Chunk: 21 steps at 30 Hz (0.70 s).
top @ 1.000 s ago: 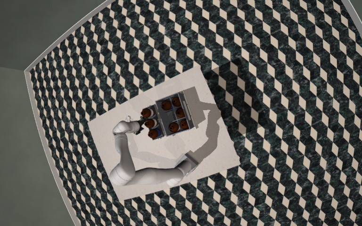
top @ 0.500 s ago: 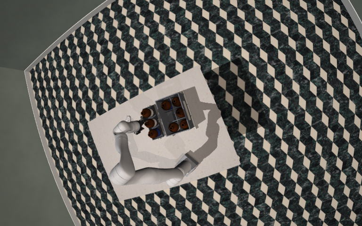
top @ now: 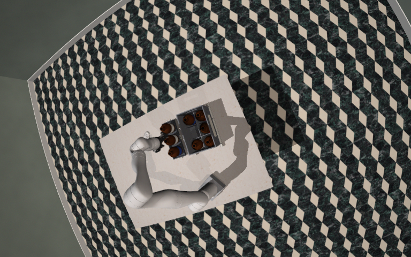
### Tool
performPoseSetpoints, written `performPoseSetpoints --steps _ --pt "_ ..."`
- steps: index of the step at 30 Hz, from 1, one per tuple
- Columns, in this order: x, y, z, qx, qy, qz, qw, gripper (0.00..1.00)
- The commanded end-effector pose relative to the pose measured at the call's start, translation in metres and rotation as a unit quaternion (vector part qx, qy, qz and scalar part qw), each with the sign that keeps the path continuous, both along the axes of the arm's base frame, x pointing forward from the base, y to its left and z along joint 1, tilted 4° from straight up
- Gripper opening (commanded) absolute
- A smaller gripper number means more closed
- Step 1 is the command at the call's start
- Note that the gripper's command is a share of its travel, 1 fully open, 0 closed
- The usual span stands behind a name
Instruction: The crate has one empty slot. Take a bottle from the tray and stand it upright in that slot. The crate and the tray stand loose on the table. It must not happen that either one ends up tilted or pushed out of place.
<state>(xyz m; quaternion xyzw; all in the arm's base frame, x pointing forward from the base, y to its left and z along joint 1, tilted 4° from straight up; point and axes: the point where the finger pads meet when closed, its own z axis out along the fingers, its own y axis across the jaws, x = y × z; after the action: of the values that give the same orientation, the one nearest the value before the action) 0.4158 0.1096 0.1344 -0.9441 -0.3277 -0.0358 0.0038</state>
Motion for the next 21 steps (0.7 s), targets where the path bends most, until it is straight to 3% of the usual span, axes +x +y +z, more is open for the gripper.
performPoseSetpoints --steps 1,21 --pt "-0.001 0.0 -0.005 -0.001 0.002 0.0 1.0 0.64" --pt "0.0 0.0 -0.021 -0.001 0.002 0.0 1.0 0.64"
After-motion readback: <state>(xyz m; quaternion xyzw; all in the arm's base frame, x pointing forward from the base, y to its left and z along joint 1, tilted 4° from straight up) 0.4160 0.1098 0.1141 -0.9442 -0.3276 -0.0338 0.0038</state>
